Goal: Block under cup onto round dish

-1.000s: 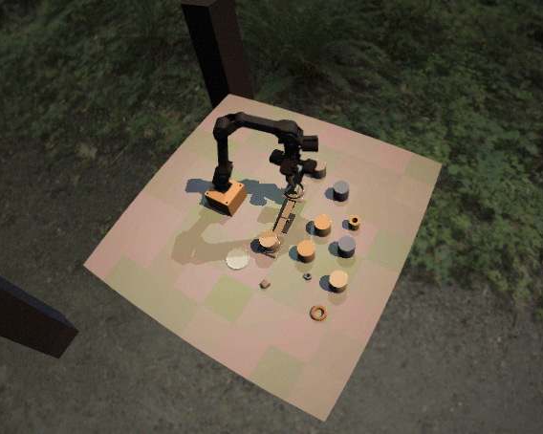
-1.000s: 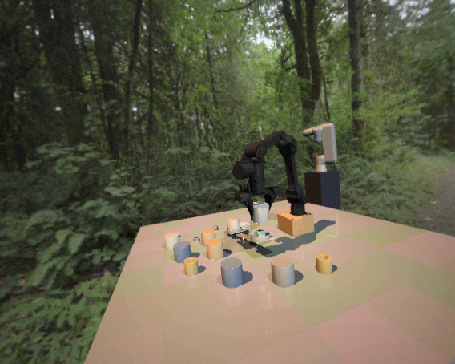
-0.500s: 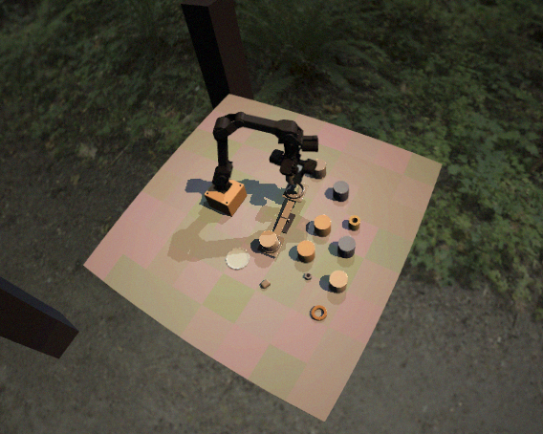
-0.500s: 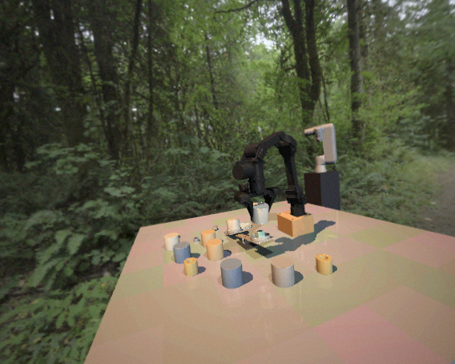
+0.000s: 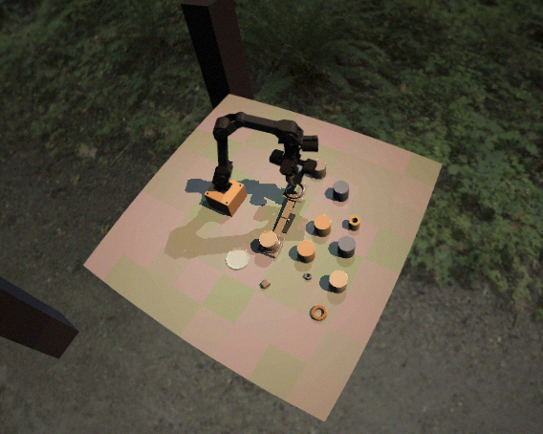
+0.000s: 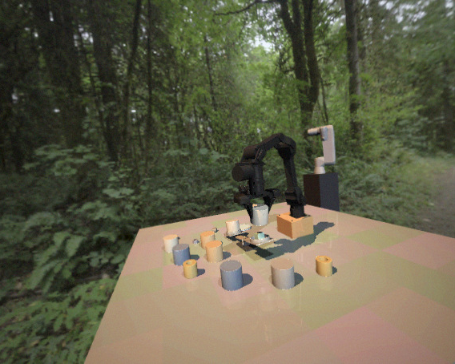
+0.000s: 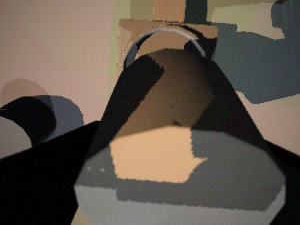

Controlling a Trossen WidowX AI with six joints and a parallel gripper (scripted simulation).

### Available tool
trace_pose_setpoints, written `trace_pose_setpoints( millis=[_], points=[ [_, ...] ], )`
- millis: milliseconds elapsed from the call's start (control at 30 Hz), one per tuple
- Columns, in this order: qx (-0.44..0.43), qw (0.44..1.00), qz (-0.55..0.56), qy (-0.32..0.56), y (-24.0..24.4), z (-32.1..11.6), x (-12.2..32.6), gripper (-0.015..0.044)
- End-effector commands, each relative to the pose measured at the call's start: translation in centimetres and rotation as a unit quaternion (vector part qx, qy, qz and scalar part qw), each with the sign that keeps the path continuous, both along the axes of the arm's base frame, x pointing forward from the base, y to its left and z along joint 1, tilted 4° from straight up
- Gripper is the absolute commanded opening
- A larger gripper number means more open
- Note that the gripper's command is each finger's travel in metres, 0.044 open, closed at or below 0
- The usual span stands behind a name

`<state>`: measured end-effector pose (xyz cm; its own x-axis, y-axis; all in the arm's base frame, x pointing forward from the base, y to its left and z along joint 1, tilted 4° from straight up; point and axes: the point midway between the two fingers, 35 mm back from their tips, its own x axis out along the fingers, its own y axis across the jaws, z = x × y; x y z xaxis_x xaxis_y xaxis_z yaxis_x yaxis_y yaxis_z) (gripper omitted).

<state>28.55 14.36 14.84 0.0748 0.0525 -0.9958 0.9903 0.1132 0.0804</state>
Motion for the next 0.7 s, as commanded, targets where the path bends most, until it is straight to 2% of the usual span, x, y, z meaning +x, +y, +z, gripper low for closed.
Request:
trace_pose_setpoints(
  millis=[0,233,533,667],
  points=[
    [0.000,1.000,0.000,0.000,0.0,0.0,0.0,0.0000],
    [0.003,1.000,0.000,0.000,4.1,-3.2,-1.6,0.0000],
    [0.008,1.000,0.001,0.000,9.7,-8.5,-6.2,0.0000],
    [0.009,1.000,0.001,0.000,10.5,-9.3,-7.2,0.0000]
  ],
)
